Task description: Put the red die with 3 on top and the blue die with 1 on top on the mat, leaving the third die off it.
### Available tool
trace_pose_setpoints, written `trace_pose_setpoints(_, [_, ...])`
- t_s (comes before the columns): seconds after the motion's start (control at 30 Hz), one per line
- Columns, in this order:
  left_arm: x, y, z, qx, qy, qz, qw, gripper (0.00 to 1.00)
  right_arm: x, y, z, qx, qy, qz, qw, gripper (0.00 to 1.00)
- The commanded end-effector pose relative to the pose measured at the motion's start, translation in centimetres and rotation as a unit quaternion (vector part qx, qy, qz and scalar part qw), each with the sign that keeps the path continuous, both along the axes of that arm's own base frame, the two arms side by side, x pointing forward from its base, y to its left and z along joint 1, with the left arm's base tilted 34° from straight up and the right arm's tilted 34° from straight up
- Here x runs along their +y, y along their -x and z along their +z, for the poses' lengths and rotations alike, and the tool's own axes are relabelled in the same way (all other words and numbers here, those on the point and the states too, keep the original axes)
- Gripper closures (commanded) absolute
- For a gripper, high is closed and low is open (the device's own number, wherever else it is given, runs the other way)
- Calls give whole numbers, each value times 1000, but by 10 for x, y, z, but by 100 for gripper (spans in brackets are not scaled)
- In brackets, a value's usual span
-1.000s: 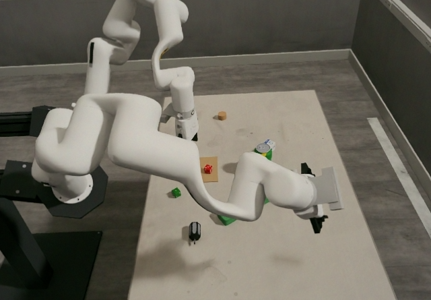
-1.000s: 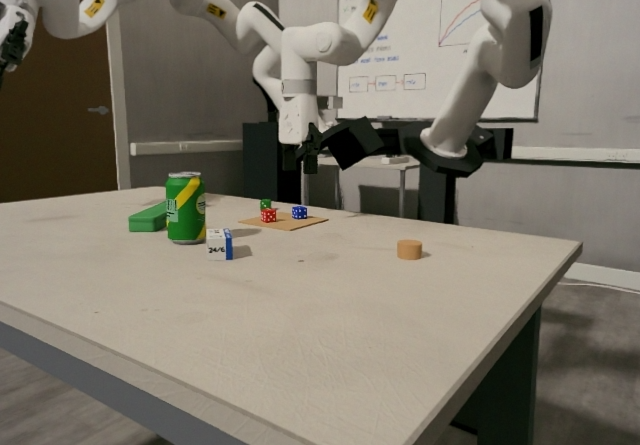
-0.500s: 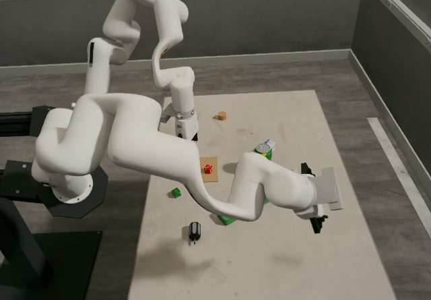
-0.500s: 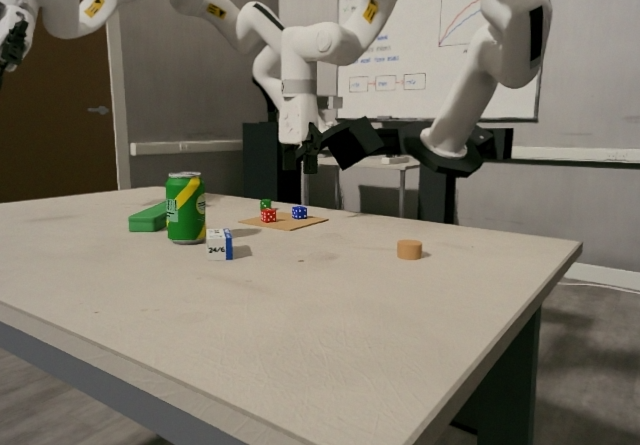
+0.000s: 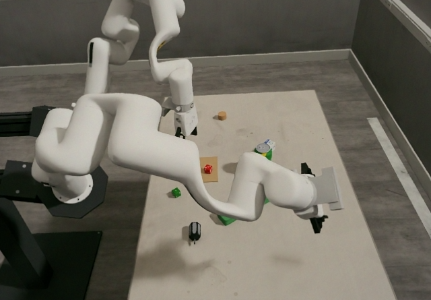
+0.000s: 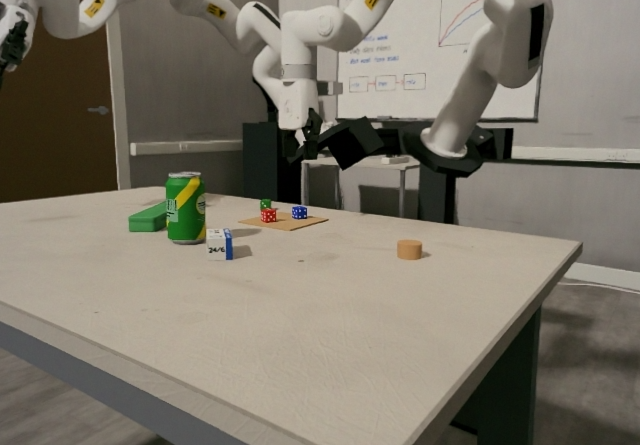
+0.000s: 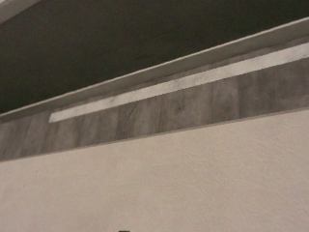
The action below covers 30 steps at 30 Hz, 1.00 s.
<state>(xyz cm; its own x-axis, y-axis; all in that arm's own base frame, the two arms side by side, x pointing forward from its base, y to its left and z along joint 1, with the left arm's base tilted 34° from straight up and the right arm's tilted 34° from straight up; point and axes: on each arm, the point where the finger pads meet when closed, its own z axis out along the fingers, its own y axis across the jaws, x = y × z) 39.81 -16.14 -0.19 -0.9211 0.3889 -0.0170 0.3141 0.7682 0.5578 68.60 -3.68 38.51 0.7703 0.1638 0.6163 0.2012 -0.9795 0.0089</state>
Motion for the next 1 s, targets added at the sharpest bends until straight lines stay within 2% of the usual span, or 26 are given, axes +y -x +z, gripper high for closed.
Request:
trace_pose_setpoints(0.0, [-11,4,17,-1,1,0,1000,0,1,0,3,-3,0,1,1000,0])
trace_pose_setpoints(0.17, [-22,9,36,-1,1,0,1000,0,1,0,3,-3,0,1,1000,0])
trace_pose_setpoints(0.3, [-27,11,43,-1,1,0,1000,0,1,0,3,-3,0,1,1000,0])
trace_pose_setpoints(0.97, [-28,11,45,-1,1,0,1000,0,1,0,3,-3,0,1,1000,0])
